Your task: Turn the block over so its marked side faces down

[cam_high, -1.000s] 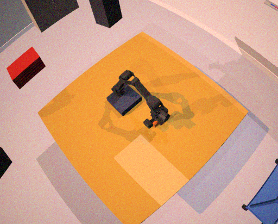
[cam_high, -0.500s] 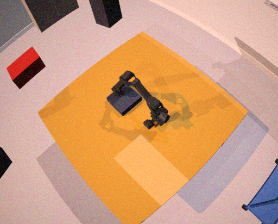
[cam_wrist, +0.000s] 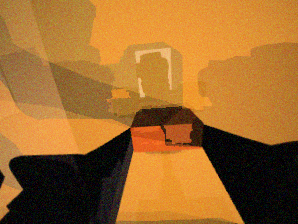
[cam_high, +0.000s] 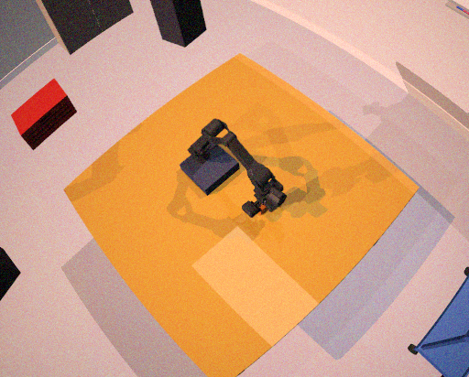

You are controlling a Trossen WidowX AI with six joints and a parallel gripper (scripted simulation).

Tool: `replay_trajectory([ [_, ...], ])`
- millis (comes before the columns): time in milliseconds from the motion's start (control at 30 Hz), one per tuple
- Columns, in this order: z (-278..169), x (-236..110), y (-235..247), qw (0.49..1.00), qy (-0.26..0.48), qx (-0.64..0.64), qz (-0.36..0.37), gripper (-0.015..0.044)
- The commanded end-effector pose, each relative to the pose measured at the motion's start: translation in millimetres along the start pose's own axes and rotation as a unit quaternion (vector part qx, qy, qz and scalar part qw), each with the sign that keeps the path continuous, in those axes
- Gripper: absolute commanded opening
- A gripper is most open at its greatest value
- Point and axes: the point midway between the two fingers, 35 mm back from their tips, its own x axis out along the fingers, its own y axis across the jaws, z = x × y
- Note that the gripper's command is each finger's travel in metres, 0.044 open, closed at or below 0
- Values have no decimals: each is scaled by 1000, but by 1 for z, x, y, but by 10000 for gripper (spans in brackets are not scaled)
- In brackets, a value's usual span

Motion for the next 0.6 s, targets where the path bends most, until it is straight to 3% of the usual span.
replay_trajectory([
  [0,0,1,0,1000,0,-2,2,149],
  [233,0,-28,0,1000,0,-2,2,0],
  [567,1,-27,1,1000,-18,-2,1,0],
])
